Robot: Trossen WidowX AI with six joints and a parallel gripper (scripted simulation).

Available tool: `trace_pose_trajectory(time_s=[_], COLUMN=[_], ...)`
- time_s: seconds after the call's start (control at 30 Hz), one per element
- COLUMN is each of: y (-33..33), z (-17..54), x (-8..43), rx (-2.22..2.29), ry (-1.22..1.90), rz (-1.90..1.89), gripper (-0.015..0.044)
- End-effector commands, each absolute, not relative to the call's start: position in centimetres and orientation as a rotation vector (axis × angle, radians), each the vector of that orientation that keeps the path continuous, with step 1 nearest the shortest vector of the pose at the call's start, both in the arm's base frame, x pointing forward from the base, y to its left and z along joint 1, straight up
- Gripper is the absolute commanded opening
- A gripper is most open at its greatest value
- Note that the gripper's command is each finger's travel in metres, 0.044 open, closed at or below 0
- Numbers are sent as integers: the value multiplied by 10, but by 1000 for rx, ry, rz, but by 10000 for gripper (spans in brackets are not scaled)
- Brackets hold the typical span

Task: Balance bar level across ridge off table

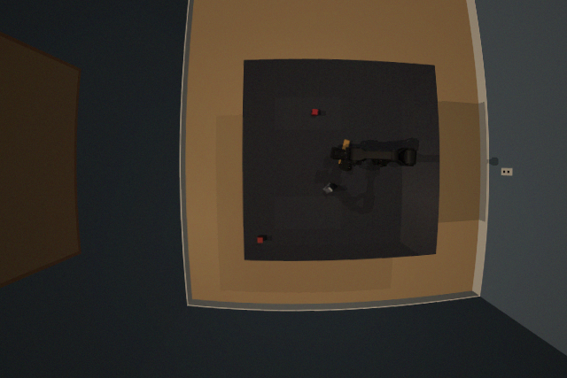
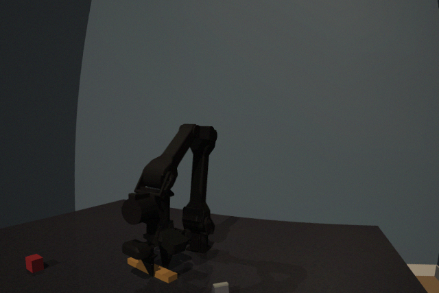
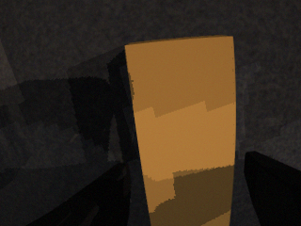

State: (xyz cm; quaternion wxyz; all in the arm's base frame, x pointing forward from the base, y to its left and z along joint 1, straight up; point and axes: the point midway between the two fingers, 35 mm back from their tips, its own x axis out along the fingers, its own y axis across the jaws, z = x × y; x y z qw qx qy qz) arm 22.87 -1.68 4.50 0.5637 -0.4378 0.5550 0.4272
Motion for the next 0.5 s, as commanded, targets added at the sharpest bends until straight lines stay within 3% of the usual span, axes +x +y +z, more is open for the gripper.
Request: trace_pose_trajectory(time_s=[0.0, 0.23, 0.33, 0.47], y=[-17, -17, -17, -17], z=[45, 45, 49, 58], x=[229, 229, 229, 231], rx=[-1030, -1030, -1030, -1030], ry=[1306, 1306, 1306, 1306], rz=[1005, 1005, 1006, 1006], gripper=[131, 85, 6, 0])
